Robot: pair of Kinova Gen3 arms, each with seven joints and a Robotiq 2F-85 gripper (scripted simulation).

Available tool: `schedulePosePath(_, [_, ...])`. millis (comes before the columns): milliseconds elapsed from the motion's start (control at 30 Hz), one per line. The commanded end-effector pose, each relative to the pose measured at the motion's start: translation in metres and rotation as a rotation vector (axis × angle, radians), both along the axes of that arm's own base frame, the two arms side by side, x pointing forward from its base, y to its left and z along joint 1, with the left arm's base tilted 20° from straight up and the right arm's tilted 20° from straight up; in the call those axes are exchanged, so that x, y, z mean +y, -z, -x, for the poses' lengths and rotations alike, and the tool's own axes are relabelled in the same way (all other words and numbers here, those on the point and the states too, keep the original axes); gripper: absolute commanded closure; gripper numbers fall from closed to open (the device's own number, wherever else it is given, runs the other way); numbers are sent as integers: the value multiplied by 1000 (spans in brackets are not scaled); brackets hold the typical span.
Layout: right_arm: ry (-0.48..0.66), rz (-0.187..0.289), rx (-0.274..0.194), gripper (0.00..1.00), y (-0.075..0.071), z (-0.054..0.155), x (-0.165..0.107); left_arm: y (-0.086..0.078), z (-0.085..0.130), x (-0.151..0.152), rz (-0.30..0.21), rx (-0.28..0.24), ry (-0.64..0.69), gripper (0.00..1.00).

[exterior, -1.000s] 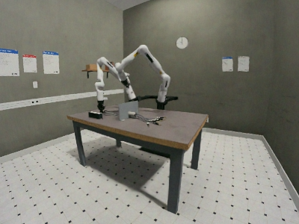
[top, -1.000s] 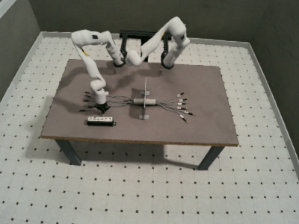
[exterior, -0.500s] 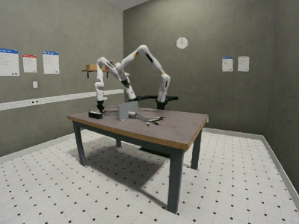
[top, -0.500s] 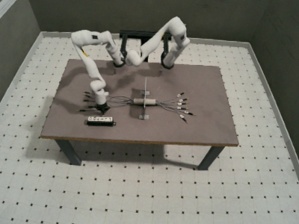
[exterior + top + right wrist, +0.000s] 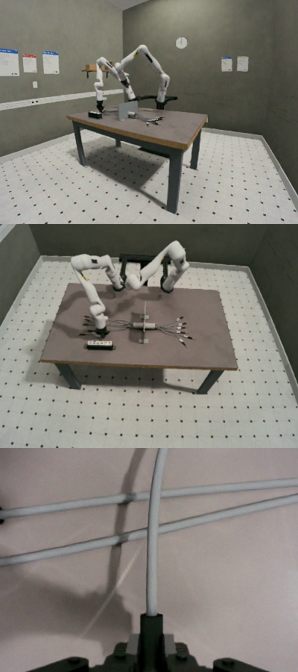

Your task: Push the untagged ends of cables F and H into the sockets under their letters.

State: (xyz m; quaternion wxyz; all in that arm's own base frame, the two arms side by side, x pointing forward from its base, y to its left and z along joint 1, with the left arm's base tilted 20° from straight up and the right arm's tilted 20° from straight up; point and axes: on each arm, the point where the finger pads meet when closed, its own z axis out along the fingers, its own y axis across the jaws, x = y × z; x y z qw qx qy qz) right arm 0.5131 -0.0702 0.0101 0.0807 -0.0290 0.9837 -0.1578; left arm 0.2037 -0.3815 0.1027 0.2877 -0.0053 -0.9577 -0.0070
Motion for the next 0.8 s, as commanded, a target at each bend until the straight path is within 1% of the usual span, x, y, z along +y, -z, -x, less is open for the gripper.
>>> schedulePosePath(0, [-1,0,-2,867,-2,-5,1,-1,0,-1,2,-1,1,687])
schedulePosePath(467, [-1,0,-2,867,-2,-5,1,-1,0,-1,2,-1,1,687])
schedulePosePath(500, [-1,0,-2,867,-2,-11,1,-1,0,-1,2,-1,1,687])
schedulePosePath(767, [-1,0,-2,867,-2,-11,1,-1,0,-1,2,-1,1,687])
